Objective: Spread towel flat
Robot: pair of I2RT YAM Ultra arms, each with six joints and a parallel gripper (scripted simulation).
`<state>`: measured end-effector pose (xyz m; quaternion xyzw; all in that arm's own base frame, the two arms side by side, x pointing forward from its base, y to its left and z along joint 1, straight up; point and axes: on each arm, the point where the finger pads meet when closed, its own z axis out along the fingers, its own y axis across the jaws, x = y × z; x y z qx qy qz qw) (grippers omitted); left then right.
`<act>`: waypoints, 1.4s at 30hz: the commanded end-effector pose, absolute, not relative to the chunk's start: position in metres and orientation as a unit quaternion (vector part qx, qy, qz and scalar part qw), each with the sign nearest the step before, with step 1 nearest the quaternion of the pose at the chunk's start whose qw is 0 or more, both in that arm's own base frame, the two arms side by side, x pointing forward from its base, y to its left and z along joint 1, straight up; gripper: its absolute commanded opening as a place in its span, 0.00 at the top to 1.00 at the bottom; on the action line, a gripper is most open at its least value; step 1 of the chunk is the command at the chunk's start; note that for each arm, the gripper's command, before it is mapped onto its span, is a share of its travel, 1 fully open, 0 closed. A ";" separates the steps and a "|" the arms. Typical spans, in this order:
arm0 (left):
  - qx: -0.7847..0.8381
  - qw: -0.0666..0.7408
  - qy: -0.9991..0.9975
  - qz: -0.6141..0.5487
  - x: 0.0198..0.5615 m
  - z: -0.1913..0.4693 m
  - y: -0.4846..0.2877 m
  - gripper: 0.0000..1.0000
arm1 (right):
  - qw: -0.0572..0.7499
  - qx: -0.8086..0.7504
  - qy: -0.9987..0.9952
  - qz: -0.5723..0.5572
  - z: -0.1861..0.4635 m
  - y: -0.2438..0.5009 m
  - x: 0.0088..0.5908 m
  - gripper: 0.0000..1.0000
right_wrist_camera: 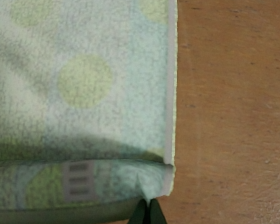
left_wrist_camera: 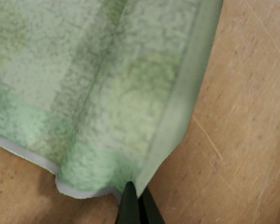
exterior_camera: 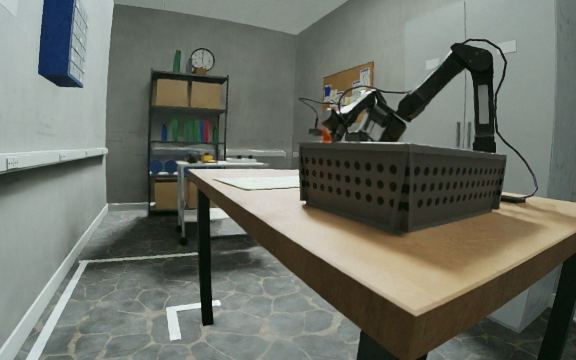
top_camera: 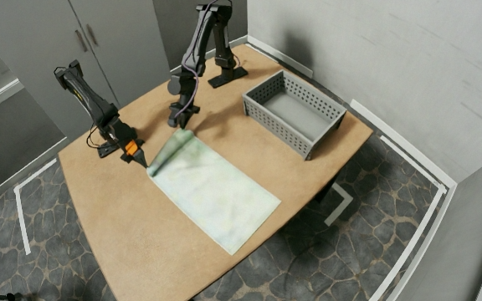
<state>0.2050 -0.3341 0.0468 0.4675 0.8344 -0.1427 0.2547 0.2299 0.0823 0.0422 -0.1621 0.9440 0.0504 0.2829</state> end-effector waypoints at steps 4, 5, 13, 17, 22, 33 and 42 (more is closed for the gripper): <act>0.481 0.254 0.826 -0.148 0.192 0.027 -0.340 1.00 | 0.306 -0.155 0.938 0.046 0.036 0.074 0.224 1.00; 0.481 0.254 0.826 -0.148 0.192 0.027 -0.340 1.00 | 0.306 -0.155 0.938 0.046 0.036 0.074 0.224 1.00; 0.496 0.251 0.817 -0.153 0.178 0.013 -0.345 1.00 | 0.279 -0.154 0.947 0.041 0.024 0.068 0.211 1.00; 0.499 0.251 0.815 -0.153 0.176 0.011 -0.346 1.00 | 0.267 -0.154 0.951 0.039 0.023 0.068 0.212 1.00; 0.499 0.251 0.815 -0.153 0.176 0.010 -0.346 1.00 | 0.265 -0.154 0.951 0.039 0.023 0.068 0.211 1.00; 0.497 0.245 0.819 -0.149 0.177 0.008 -0.342 1.00 | 0.269 -0.157 0.949 0.044 0.020 0.071 0.208 1.00; 0.501 0.271 0.804 -0.169 0.177 0.040 -0.362 0.88 | 0.253 -0.159 0.954 0.038 0.035 0.068 0.205 0.88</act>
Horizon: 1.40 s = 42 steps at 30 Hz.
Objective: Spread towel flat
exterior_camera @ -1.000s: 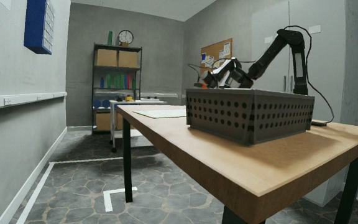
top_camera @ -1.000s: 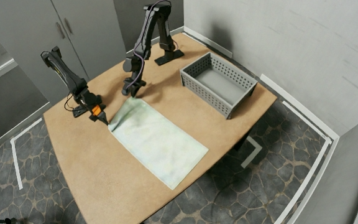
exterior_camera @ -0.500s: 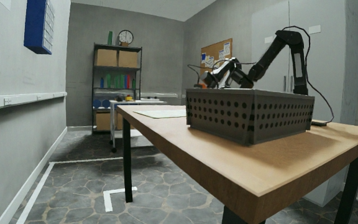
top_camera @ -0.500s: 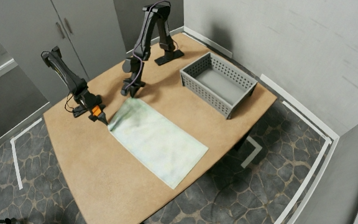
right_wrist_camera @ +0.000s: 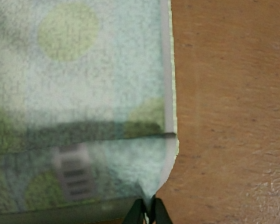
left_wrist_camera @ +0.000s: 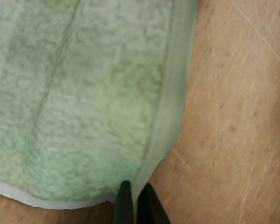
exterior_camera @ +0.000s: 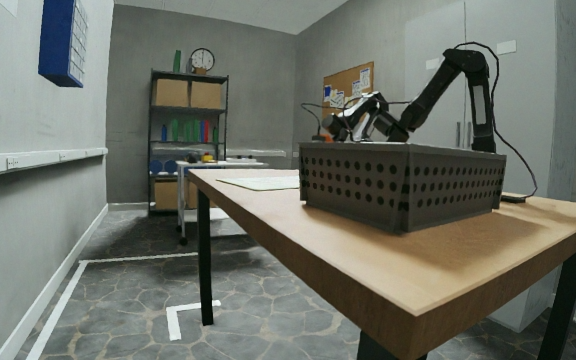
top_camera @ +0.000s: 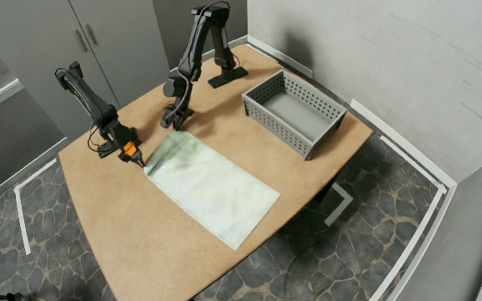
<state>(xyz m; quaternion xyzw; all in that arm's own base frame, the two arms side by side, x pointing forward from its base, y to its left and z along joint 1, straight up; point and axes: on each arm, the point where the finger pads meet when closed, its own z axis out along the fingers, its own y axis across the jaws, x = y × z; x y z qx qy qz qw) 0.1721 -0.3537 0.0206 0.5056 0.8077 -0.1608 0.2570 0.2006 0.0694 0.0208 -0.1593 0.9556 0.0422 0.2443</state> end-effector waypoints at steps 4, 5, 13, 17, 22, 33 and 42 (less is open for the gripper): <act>0.501 0.271 0.804 -0.169 0.176 0.047 -0.361 0.67 | 0.253 -0.159 0.954 0.039 0.042 0.069 0.204 0.67; 0.501 0.271 0.804 -0.169 0.176 0.047 -0.361 0.67 | 0.253 -0.159 0.954 0.039 0.042 0.069 0.204 0.67; 0.501 0.271 0.804 -0.169 0.176 0.070 -0.360 0.36 | 0.253 -0.159 0.954 0.039 0.065 0.068 0.203 0.36; 0.501 0.271 0.804 -0.169 0.176 0.094 -0.359 0.36 | 0.253 -0.159 0.954 0.039 0.089 0.068 0.202 0.36; 0.501 0.271 0.804 -0.169 0.175 0.107 -0.359 0.36 | 0.253 -0.159 0.954 0.039 0.102 0.068 0.202 0.36; 0.458 0.280 0.829 -0.155 0.214 0.127 -0.341 0.36 | 0.309 -0.165 0.935 0.053 0.119 0.087 0.242 0.36; 0.404 0.274 0.863 -0.127 0.266 0.141 -0.318 0.36 | 0.309 -0.166 0.935 0.054 0.146 0.108 0.293 0.36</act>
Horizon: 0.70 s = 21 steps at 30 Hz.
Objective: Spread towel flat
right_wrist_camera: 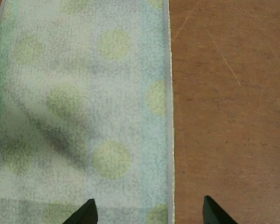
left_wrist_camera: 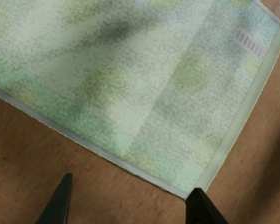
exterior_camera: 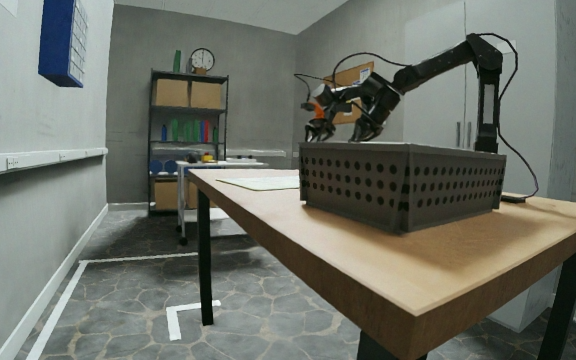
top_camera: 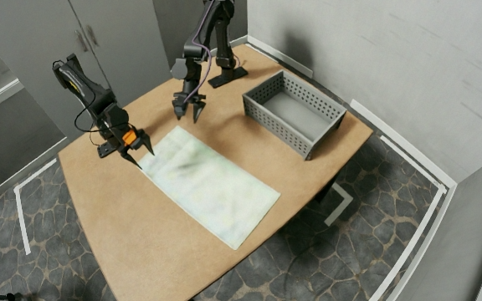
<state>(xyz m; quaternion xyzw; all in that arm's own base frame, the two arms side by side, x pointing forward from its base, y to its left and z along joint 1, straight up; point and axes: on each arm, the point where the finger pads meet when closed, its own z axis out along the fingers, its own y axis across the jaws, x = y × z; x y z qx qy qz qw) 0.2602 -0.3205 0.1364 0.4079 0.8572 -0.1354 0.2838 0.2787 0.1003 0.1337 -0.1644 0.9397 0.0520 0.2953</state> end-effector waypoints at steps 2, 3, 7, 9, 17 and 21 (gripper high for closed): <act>0.399 0.275 0.866 -0.126 0.271 0.144 -0.316 0.36 | 0.297 -0.167 0.939 0.052 0.145 0.109 0.293 0.36; 0.403 0.274 0.864 -0.128 0.268 0.144 -0.319 0.36 | 0.297 -0.167 0.939 0.052 0.145 0.109 0.293 0.36; 0.404 0.274 0.863 -0.128 0.267 0.144 -0.320 0.36 | 0.310 -0.166 0.935 0.054 0.153 0.108 0.293 0.36; 0.402 0.278 0.862 -0.130 0.266 0.145 -0.317 0.36 | 0.310 -0.166 0.935 0.054 0.153 0.108 0.293 0.36; 0.402 0.278 0.862 -0.130 0.266 0.145 -0.317 0.36 | 0.311 -0.166 0.934 0.054 0.153 0.108 0.293 0.36; 0.402 0.278 0.862 -0.130 0.266 0.145 -0.317 0.36 | 0.311 -0.166 0.934 0.054 0.153 0.108 0.293 0.36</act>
